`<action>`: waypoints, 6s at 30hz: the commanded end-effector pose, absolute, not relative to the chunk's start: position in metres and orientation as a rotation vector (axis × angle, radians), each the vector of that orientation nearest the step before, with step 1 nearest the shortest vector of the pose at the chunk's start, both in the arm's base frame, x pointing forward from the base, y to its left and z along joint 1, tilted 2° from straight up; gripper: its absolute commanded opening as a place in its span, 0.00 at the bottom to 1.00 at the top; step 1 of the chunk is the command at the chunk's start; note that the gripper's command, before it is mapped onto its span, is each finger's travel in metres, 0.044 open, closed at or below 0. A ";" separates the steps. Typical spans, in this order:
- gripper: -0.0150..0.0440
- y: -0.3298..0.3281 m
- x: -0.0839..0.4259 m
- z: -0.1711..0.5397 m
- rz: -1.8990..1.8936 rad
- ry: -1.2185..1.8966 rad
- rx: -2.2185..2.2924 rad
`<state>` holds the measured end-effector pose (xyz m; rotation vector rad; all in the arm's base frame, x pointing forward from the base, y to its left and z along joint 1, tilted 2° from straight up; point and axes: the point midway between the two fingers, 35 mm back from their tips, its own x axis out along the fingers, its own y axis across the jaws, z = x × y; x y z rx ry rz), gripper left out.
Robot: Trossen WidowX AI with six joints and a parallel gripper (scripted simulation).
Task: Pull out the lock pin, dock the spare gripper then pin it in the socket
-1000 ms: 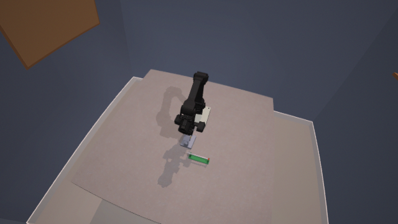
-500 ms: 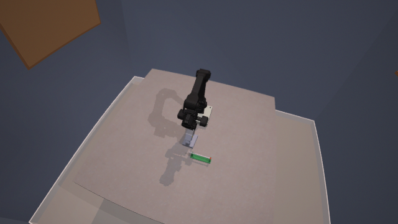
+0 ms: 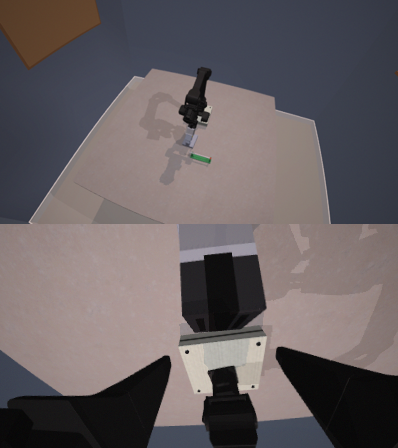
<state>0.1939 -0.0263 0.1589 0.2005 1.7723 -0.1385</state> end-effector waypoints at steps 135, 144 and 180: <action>0.56 0.051 0.395 0.027 0.912 1.438 -1.256; 0.56 0.051 0.395 0.026 0.912 1.438 -1.256; 0.25 0.051 0.393 0.078 0.912 1.438 -1.256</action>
